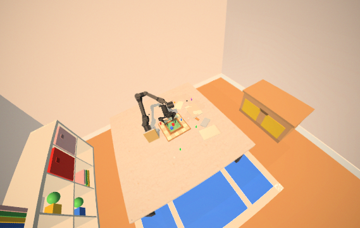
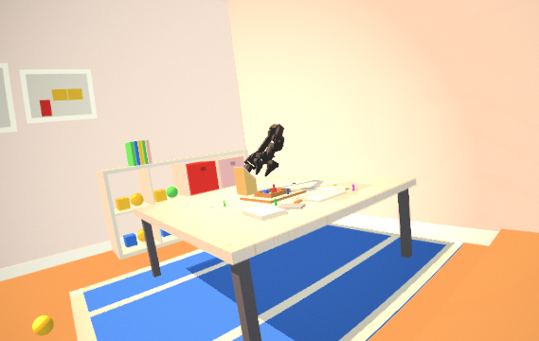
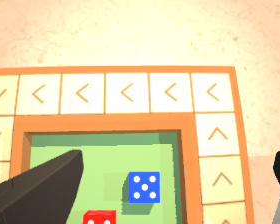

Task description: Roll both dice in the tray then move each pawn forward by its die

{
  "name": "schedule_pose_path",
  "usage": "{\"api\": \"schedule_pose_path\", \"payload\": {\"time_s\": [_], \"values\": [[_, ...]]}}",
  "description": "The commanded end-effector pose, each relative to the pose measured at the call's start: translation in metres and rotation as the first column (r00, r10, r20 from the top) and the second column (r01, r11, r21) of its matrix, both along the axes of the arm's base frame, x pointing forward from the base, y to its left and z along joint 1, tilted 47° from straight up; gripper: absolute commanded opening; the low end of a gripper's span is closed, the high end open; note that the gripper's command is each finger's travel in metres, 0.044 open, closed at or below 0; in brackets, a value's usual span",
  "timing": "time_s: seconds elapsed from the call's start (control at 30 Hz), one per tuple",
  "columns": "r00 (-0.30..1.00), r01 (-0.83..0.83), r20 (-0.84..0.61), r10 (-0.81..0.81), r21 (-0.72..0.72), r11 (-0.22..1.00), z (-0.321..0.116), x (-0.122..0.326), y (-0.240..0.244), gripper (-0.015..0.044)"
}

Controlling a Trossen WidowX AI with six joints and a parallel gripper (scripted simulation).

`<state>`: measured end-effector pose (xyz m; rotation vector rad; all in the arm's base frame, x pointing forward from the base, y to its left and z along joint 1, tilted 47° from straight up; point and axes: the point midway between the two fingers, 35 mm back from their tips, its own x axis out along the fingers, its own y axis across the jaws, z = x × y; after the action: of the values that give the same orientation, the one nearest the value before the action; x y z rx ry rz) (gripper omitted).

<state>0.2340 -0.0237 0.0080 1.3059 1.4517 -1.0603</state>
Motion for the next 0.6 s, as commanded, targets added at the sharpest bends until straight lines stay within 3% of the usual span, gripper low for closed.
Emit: {"api": "schedule_pose_path", "payload": {"time_s": [0.0,0.13,0.33,0.4,0.57], "values": [[1.000,0.004,-0.018,0.002,0.304,0.953,-0.015,0.001,0.004,0.0440],[0.998,0.032,0.033,-0.059,0.536,0.844,-0.022,0.007,0.003,0.0440],[0.999,0.041,-0.004,-0.045,0.486,0.873,-0.024,0.001,0.004,0.0440],[0.999,-0.005,0.031,-0.012,0.487,0.873,-0.019,-0.001,0.010,0.0387],[0.931,-0.339,0.284,0.228,0.450,0.826,0.015,-0.016,0.049,0.0256]]}}
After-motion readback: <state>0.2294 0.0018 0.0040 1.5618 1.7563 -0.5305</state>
